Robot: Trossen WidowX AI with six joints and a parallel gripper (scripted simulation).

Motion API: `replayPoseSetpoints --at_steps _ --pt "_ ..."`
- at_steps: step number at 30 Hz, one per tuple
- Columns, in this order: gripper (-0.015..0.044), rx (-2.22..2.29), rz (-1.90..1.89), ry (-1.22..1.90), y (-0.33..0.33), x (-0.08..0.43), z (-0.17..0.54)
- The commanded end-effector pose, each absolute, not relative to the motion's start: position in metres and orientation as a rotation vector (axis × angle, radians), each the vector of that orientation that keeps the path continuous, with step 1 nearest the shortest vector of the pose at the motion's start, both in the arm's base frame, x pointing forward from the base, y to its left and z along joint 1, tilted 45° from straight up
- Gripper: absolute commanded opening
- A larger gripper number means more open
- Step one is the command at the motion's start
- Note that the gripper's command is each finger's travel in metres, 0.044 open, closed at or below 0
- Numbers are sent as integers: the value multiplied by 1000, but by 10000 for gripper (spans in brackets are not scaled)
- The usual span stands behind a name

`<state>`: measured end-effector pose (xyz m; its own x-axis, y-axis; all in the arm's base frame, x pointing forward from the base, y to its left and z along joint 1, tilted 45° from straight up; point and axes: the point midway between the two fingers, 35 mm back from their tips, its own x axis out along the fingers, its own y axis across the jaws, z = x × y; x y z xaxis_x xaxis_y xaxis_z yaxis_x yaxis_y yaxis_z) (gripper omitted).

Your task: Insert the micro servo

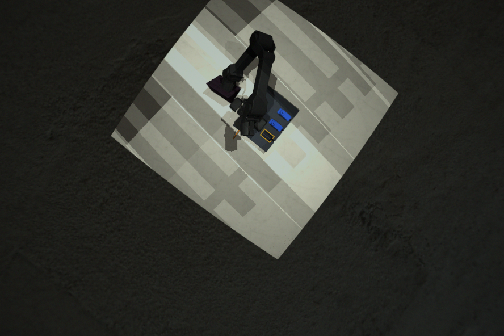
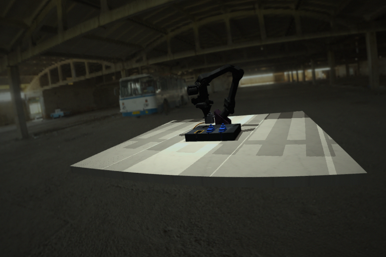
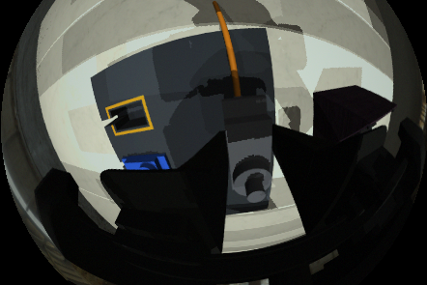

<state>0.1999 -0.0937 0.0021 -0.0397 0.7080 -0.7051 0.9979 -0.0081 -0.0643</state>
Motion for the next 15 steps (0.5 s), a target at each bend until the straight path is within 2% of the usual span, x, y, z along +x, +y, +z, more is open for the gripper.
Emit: replayPoseSetpoints --at_steps 1,15 --pt "0 1754 -795 1779 -98 200 9" --pt "0 1754 -794 1778 -99 217 7"
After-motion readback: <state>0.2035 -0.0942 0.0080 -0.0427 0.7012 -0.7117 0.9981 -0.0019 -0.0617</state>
